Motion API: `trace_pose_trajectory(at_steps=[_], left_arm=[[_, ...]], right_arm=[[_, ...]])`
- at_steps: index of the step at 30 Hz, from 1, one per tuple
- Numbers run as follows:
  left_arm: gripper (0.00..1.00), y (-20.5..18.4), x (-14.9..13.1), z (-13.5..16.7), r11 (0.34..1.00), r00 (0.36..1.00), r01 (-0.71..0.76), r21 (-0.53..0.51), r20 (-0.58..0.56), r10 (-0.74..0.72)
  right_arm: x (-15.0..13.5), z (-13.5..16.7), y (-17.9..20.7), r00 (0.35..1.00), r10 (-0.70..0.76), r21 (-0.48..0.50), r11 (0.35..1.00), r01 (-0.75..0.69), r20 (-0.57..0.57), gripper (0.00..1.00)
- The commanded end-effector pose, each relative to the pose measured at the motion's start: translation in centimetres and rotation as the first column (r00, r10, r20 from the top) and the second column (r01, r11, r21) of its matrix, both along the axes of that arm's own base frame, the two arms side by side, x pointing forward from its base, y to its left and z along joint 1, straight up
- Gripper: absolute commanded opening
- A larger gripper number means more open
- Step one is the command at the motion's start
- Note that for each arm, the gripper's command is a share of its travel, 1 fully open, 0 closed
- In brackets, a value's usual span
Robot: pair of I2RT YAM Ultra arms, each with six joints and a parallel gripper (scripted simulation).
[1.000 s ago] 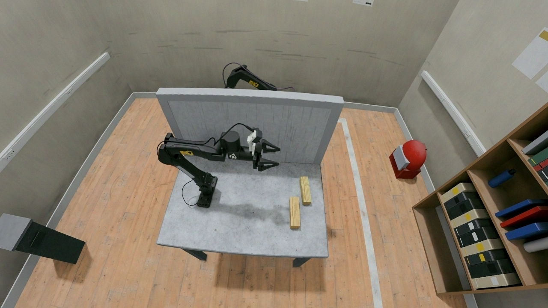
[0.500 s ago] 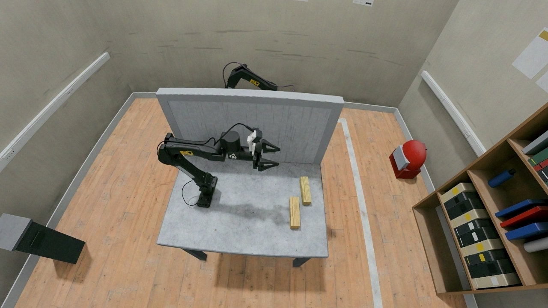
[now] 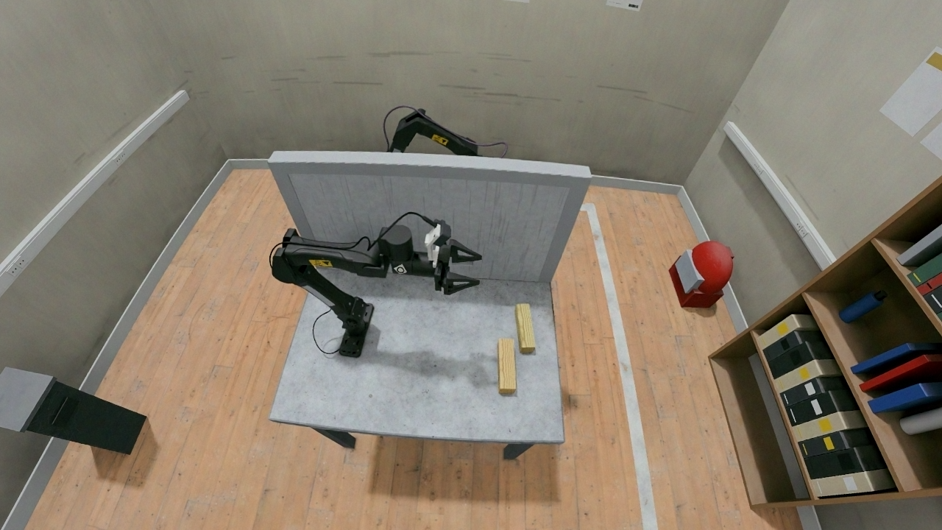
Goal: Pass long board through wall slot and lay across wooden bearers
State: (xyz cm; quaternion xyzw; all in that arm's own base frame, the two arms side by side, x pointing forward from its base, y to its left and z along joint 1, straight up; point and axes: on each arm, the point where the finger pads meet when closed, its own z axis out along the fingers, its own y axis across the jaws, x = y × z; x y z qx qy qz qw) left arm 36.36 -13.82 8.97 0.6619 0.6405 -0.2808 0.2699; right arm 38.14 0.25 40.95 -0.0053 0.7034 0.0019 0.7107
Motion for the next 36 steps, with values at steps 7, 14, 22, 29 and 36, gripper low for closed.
trace_pose_trajectory(at_steps=[7, 14, 22, 29, 36], left_arm=[[0.00, -1.3, 0.8, 3.8, 0.995, 0.997, 0.027, -0.093, 0.073, -0.020], [0.00, -0.5, 1.3, 4.2, 0.996, 0.996, 0.008, -0.093, 0.090, 0.000], [0.00, -1.1, 1.0, 4.1, 0.996, 0.997, 0.013, -0.093, 0.078, -0.005], [0.00, -1.2, 0.4, 3.0, 0.996, 0.998, 0.013, -0.093, 0.063, -0.007], [0.00, 0.7, 1.0, 2.6, 0.996, 0.999, 0.000, -0.085, 0.047, 0.004]], right_arm=[[-0.3, 1.3, 0.4, 0.999, 0.016, -0.002, 1.000, -0.016, 0.030, 0.75], [-0.3, 1.3, 0.4, 0.999, 0.016, -0.002, 1.000, -0.016, 0.030, 0.75], [-0.3, 1.3, 0.4, 0.999, 0.016, -0.002, 1.000, -0.016, 0.030, 0.75], [-0.3, 1.3, 0.4, 0.999, 0.016, -0.002, 1.000, -0.016, 0.030, 0.75], [-0.3, 1.3, 0.4, 0.999, 0.016, -0.002, 1.000, -0.016, 0.030, 0.75]])
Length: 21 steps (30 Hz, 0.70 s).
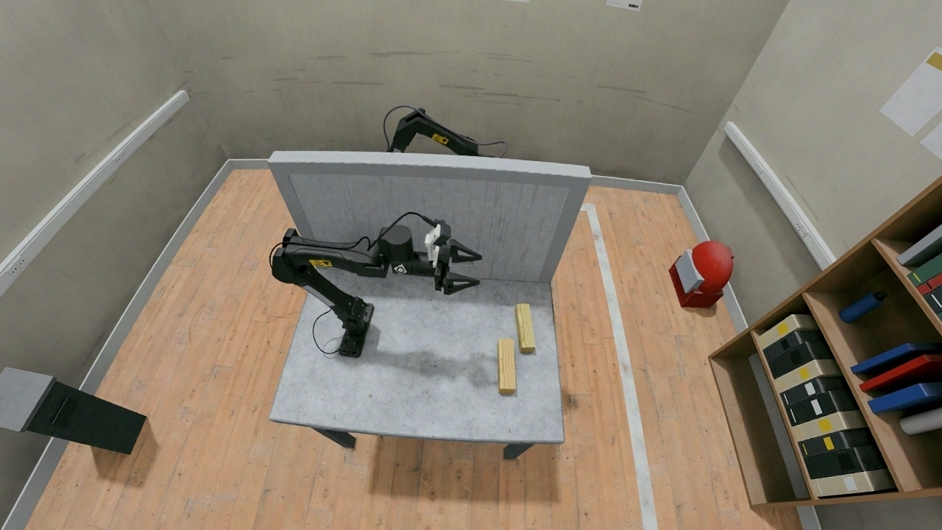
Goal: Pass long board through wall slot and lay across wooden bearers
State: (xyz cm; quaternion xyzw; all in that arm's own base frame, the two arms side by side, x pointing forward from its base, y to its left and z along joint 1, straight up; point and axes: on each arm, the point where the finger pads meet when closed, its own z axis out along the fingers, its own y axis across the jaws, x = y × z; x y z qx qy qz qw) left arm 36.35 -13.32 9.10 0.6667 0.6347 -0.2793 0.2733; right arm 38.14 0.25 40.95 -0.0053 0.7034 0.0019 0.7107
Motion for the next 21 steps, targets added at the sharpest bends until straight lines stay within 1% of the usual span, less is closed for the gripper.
trace_pose_trajectory(at_steps=[1, 2, 4, 5, 7, 12, 14, 15, 17, 21], left_arm=[[0.00, 0.4, 1.0, 2.1, 0.997, 1.000, -0.013, -0.081, 0.023, 0.015], [0.00, 0.3, 1.2, 2.8, 0.996, 0.999, -0.018, -0.083, 0.047, 0.022], [0.00, 0.3, 1.2, 2.8, 0.996, 0.999, -0.018, -0.083, 0.047, 0.022], [0.00, 0.6, 0.7, 2.5, 0.997, 0.999, -0.010, -0.078, 0.032, 0.013], [0.00, -0.6, 0.8, 3.7, 0.997, 0.998, 0.005, -0.081, 0.063, 0.000], [0.00, -0.8, 0.8, 3.6, 0.997, 0.998, 0.015, -0.081, 0.065, -0.010], [0.00, 0.4, 1.3, 2.3, 0.997, 0.999, -0.018, -0.081, 0.027, 0.020], [0.00, 0.6, 1.1, 2.5, 0.996, 0.999, -0.022, -0.081, 0.029, 0.025], [0.00, -0.4, 0.9, 3.6, 0.997, 0.998, 0.005, -0.081, 0.059, 0.000], [0.00, -0.7, 0.7, 3.4, 0.997, 0.999, 0.009, -0.081, 0.051, -0.005]], right_arm=[[-0.3, 1.3, 0.4, 0.999, 0.016, -0.002, 1.000, -0.016, 0.030, 0.75], [-0.3, 1.3, 0.4, 0.999, 0.016, -0.002, 1.000, -0.016, 0.030, 0.75], [-0.3, 1.3, 0.4, 0.999, 0.016, -0.002, 1.000, -0.016, 0.030, 0.75], [-0.3, 1.3, 0.4, 0.999, 0.016, -0.002, 1.000, -0.016, 0.030, 0.75], [-0.3, 1.3, 0.4, 0.999, 0.016, -0.002, 1.000, -0.016, 0.030, 0.75], [-0.3, 1.3, 0.4, 0.999, 0.016, -0.002, 1.000, -0.016, 0.030, 0.75], [-0.3, 1.3, 0.4, 0.999, 0.016, -0.002, 1.000, -0.016, 0.030, 0.75], [-0.3, 1.3, 0.4, 0.999, 0.016, -0.002, 1.000, -0.016, 0.030, 0.75], [-0.3, 1.3, 0.4, 0.999, 0.016, -0.002, 1.000, -0.016, 0.030, 0.75], [-0.3, 1.3, 0.4, 0.999, 0.016, -0.002, 1.000, -0.016, 0.030, 0.75]])
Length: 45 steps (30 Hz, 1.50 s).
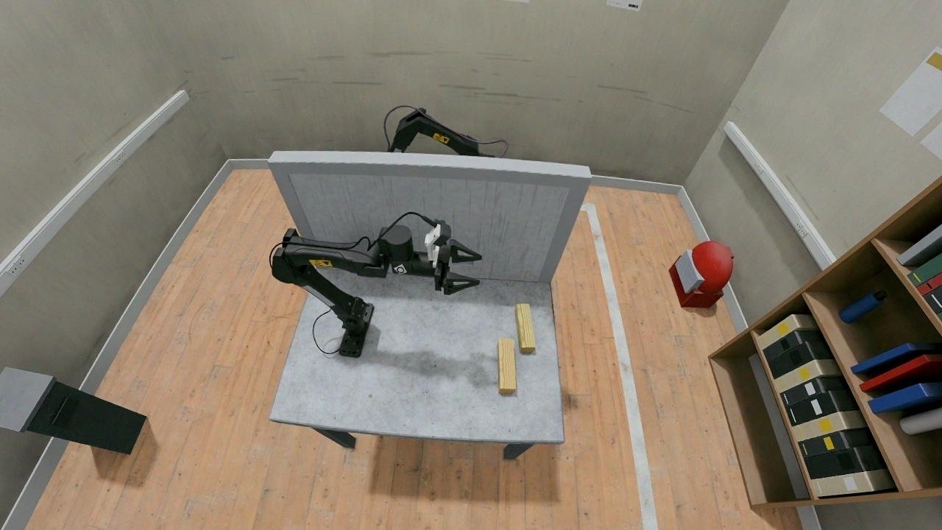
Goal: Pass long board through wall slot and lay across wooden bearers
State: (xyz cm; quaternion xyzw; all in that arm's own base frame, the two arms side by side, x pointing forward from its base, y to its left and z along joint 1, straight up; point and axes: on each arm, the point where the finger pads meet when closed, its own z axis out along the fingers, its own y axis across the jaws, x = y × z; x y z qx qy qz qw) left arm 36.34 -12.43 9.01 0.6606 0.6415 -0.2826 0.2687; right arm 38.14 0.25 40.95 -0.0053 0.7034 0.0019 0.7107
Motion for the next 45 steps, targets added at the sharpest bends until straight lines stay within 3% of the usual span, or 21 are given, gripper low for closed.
trace_pose_trajectory(at_steps=[1, 4, 8, 11, 15, 17, 24, 25, 26, 27, 29, 30, 32, 34, 39, 41, 45], left_arm=[[0.00, -1.2, 0.9, 3.1, 0.997, 0.998, 0.009, -0.082, 0.060, -0.004], [0.00, -1.7, 0.8, 3.9, 0.999, 0.999, -0.029, -0.038, 0.033, 0.030], [0.00, -1.1, 1.5, 3.7, 0.977, 0.984, -0.175, 0.120, -0.016, 0.178], [0.00, -0.9, 2.0, 4.7, 0.912, 0.937, -0.335, 0.237, -0.021, 0.350], [0.00, -0.4, 2.6, 6.5, 0.771, 0.821, -0.546, 0.329, 0.025, 0.571], [0.00, -0.4, 2.6, 6.5, 0.771, 0.821, -0.546, 0.329, 0.025, 0.571], [0.00, -0.4, 3.2, 12.0, 0.479, 0.526, -0.835, 0.270, 0.136, 0.840], [0.00, 0.6, 1.5, 5.4, 0.399, 0.488, -0.813, 0.423, 0.122, 0.865], [0.00, 0.2, 2.5, 3.2, 0.358, 0.441, -0.845, 0.396, 0.139, 0.887], [0.00, -0.8, 4.9, 8.2, 0.384, 0.415, -0.901, 0.203, 0.147, 0.898], [0.00, -1.1, 5.0, 10.5, 0.385, 0.399, -0.916, 0.113, 0.166, 0.902], [0.00, -1.5, 3.6, 8.0, 0.414, 0.447, -0.888, 0.201, 0.160, 0.880], [0.00, -1.5, 3.6, 7.3, 0.367, 0.396, -0.912, 0.183, 0.156, 0.905], [0.00, -1.5, 3.6, 7.3, 0.367, 0.396, -0.912, 0.183, 0.156, 0.905], [0.00, -1.2, 4.5, 6.7, 0.168, 0.171, -0.985, 0.043, 0.110, 0.979], [0.00, -1.3, 4.0, 6.2, 0.181, 0.186, -0.982, 0.051, 0.118, 0.976], [0.00, -1.2, 3.9, 5.8, 0.046, 0.044, -0.998, -0.043, 0.053, 0.998]], right_arm=[[-0.3, 1.3, 0.4, 0.999, 0.016, -0.002, 1.000, -0.016, 0.030, 0.75], [-0.3, 1.3, 0.4, 0.999, 0.016, -0.002, 1.000, -0.016, 0.030, 0.75], [-0.3, 1.3, 0.4, 0.999, 0.016, -0.002, 1.000, -0.016, 0.030, 0.75], [-0.3, 1.3, 0.4, 0.999, 0.016, -0.002, 1.000, -0.016, 0.030, 0.75], [-0.3, 1.3, 0.4, 0.999, 0.016, -0.002, 1.000, -0.016, 0.030, 0.75], [-0.3, 1.3, 0.4, 0.999, 0.016, -0.002, 1.000, -0.016, 0.030, 0.75], [-0.3, 1.3, 0.4, 0.999, 0.016, -0.002, 1.000, -0.016, 0.030, 0.75], [-0.3, 1.3, 0.4, 0.999, 0.016, -0.002, 1.000, -0.016, 0.030, 0.75], [-0.3, 1.3, 0.4, 0.999, 0.016, -0.002, 1.000, -0.016, 0.030, 0.75], [-0.3, 1.3, 0.4, 0.999, 0.016, -0.002, 1.000, -0.016, 0.030, 0.75], [-0.3, 1.3, 0.4, 0.999, 0.016, -0.002, 1.000, -0.016, 0.030, 0.75], [-0.3, 1.3, 0.4, 0.999, 0.016, -0.002, 1.000, -0.016, 0.030, 0.75], [-0.3, 1.3, 0.4, 0.999, 0.016, -0.002, 1.000, -0.016, 0.030, 0.75], [-0.3, 1.3, 0.4, 0.999, 0.016, -0.002, 1.000, -0.016, 0.030, 0.75], [-0.3, 1.3, 0.4, 0.999, 0.016, -0.002, 1.000, -0.016, 0.030, 0.75], [-0.3, 1.3, 0.4, 0.999, 0.016, -0.002, 1.000, -0.016, 0.030, 0.75], [-0.3, 1.3, 0.4, 0.999, 0.016, -0.002, 1.000, -0.016, 0.030, 0.75]])
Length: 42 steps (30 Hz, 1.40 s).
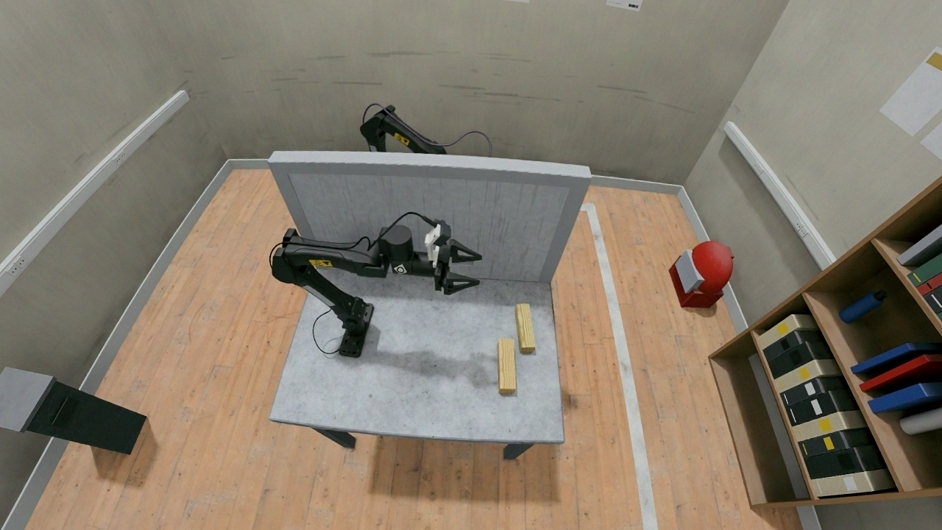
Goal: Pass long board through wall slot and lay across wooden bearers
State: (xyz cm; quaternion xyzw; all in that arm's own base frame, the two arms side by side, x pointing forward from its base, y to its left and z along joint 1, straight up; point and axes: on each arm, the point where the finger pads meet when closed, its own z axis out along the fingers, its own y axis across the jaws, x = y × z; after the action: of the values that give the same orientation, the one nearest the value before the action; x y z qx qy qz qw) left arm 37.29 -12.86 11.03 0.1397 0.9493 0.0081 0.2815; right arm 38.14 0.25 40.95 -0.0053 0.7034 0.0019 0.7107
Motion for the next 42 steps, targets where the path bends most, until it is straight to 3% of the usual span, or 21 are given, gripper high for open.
trace_pose_trajectory(at_steps=[1, 6, 7, 12, 17, 20, 21, 23, 25, 27, 33, 35, 40, 42], left_arm=[[0.00, -0.7, 2.9, 3.7, 0.973, 0.938, -0.185, -0.141, 0.270, 0.218], [0.00, -0.6, 3.1, 4.4, 0.953, 0.907, -0.224, -0.202, 0.315, 0.280], [0.00, -0.6, 2.1, 2.6, 0.958, 0.918, -0.228, -0.174, 0.290, 0.271], [0.00, -0.2, 1.8, 2.9, 0.892, 0.833, -0.323, -0.315, 0.353, 0.426], [0.00, -0.7, 1.8, 1.9, 0.934, 0.879, -0.278, -0.226, 0.332, 0.342], [0.00, 0.6, 2.2, 3.0, 0.922, 0.857, -0.300, -0.245, 0.355, 0.373], [0.00, 1.5, 0.9, 0.5, 0.927, 0.873, -0.315, -0.203, 0.321, 0.367], [0.00, 1.5, 0.9, 0.5, 0.927, 0.873, -0.315, -0.203, 0.321, 0.367], [0.00, 0.2, 2.0, 2.9, 0.925, 0.861, -0.290, -0.245, 0.356, 0.364], [0.00, 0.1, 2.2, 3.3, 0.924, 0.858, -0.288, -0.252, 0.362, 0.366], [0.00, 0.5, 2.5, 1.5, 0.924, 0.864, -0.304, -0.231, 0.342, 0.369], [0.00, 1.5, 0.9, -1.0, 0.929, 0.880, -0.317, -0.191, 0.307, 0.364], [0.00, 0.6, 1.7, 0.7, 0.928, 0.871, -0.301, -0.221, 0.331, 0.362], [0.00, 0.9, 0.4, -2.3, 0.936, 0.893, -0.302, -0.178, 0.291, 0.343]], right_arm=[[-0.3, 1.3, 0.4, 0.999, 0.016, -0.002, 1.000, -0.016, 0.030, 0.75], [-0.3, 1.3, 0.4, 0.999, 0.016, -0.002, 1.000, -0.016, 0.030, 0.75], [-0.3, 1.3, 0.4, 0.999, 0.016, -0.002, 1.000, -0.016, 0.030, 0.75], [-0.3, 1.3, 0.4, 0.999, 0.016, -0.002, 1.000, -0.016, 0.030, 0.75], [-0.3, 1.3, 0.4, 0.999, 0.016, -0.002, 1.000, -0.016, 0.030, 0.75], [-0.3, 1.3, 0.4, 0.999, 0.016, -0.002, 1.000, -0.016, 0.030, 0.75], [-0.3, 1.3, 0.4, 0.999, 0.016, -0.002, 1.000, -0.016, 0.030, 0.75], [-0.3, 1.3, 0.4, 0.999, 0.016, -0.002, 1.000, -0.016, 0.030, 0.75], [-0.3, 1.3, 0.4, 0.999, 0.016, -0.002, 1.000, -0.016, 0.030, 0.75], [-0.3, 1.3, 0.4, 0.999, 0.016, -0.002, 1.000, -0.016, 0.030, 0.75], [-0.3, 1.3, 0.4, 0.999, 0.016, -0.002, 1.000, -0.016, 0.030, 0.75], [-0.3, 1.3, 0.4, 0.999, 0.016, -0.002, 1.000, -0.016, 0.030, 0.75], [-0.3, 1.3, 0.4, 0.999, 0.016, -0.002, 1.000, -0.016, 0.030, 0.75], [-0.3, 1.3, 0.4, 0.999, 0.016, -0.002, 1.000, -0.016, 0.030, 0.75]])
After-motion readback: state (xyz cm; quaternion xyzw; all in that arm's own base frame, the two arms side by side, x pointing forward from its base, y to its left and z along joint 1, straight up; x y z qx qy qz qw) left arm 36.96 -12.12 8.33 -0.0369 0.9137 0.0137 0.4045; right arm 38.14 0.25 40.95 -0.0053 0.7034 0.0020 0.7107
